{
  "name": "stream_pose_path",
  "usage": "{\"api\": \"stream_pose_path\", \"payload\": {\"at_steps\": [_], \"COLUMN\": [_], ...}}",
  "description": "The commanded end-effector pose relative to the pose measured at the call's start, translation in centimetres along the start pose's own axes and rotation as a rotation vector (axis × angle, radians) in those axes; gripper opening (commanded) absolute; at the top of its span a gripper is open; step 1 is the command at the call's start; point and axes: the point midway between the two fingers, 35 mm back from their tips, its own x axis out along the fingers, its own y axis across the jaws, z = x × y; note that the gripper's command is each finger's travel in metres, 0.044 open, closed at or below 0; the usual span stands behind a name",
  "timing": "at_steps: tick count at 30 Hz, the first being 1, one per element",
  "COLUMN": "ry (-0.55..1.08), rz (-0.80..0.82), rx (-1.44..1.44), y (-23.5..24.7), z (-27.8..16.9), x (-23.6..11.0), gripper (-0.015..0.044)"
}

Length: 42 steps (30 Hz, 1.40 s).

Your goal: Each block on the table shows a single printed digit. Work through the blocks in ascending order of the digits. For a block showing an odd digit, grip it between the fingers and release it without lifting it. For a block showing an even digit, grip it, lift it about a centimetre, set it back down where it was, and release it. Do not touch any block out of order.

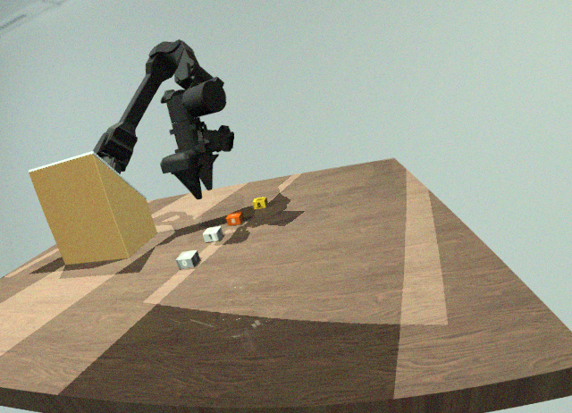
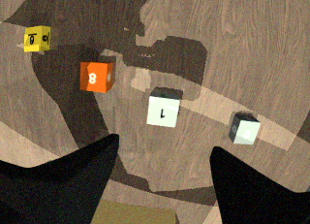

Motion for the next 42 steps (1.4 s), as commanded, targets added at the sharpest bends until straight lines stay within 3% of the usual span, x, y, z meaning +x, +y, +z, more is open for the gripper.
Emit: {"api": "stream_pose_path", "payload": {"at_steps": [1,3,11,16,21,28,30,34,39,42], "ry": [-0.002,-0.002,-0.002,-0.006,-0.005,-0.004,-0.004,-0.004,-0.004,-0.004], "rz": [-0.003,-0.003,-0.004,-0.023,0.001,0.006,0.005,0.009,0.010,0.010], "rx": [-0.007,-0.007,-0.006,-0.004,-0.009,-0.009,-0.009,-0.009,-0.009,-0.009], "y": [0.1,0.1,0.3,8.1,17.5,18.7,18.6,18.8,18.8,18.8], "z": [-0.1,-0.1,0.1,5.0,7.1,7.2,7.3,7.2,7.2,7.2], "x": [-2.5,-2.5,-2.5,-2.8,-2.6,-2.6,-1.2,5.2,5.5,5.9], "gripper": [0.0164,0.0120,0.0120,0.0120,0.0120,0.0120,0.0173,0.0278,0.0400,0.0400]}}
